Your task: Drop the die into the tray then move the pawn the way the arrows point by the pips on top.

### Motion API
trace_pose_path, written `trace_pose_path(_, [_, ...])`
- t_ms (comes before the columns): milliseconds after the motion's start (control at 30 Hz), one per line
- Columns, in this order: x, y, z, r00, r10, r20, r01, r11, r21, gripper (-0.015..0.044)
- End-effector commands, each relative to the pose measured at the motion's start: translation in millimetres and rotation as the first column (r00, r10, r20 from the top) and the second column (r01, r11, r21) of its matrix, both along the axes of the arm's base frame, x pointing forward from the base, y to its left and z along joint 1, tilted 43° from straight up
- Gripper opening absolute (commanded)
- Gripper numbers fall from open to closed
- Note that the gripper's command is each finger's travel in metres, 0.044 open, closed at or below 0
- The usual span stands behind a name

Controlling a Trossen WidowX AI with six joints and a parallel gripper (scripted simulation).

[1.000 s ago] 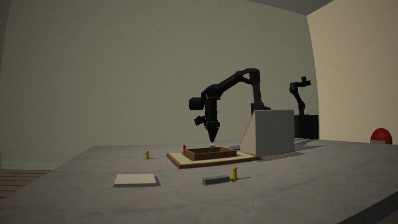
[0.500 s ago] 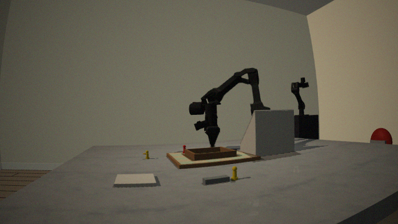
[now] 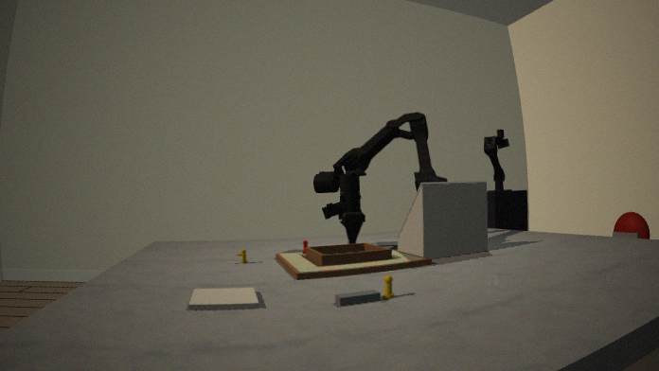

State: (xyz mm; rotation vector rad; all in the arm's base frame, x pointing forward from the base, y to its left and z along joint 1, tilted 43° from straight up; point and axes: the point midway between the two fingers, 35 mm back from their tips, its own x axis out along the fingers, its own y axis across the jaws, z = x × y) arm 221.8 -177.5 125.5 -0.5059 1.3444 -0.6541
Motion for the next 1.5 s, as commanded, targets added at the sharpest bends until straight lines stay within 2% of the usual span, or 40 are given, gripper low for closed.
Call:
trace_pose_path(0, [0,0,-1,1.000,0.005,-0.004,-0.005,1.000,0.004,0.0090])
trace_pose_path(33, [0,0,-1,1.000,0.005,-0.004,-0.005,1.000,0.004,0.0084])
trace_pose_path(133, [1,3,1,1.000,0.005,-0.004,-0.005,1.000,0.006,0.0005])
trace_pose_path(167, [2,6,4,1.000,0.004,-0.004,-0.004,1.000,0.008,0.0000])
trace_pose_path(867, [-6,81,89,1.000,0.005,-0.006,-0.005,1.000,0.010,0.0000])
trace_pose_path(1000, [-4,83,88,1.000,0.022,-0.021,-0.022,1.000,0.009,0.0000])
trace_pose_path(1233, [17,101,67,0.965,0.192,-0.177,-0.192,0.981,0.018,0.0000])
trace_pose_path(1467, [36,121,44,0.876,0.354,-0.329,-0.358,0.932,0.049,0.0000])
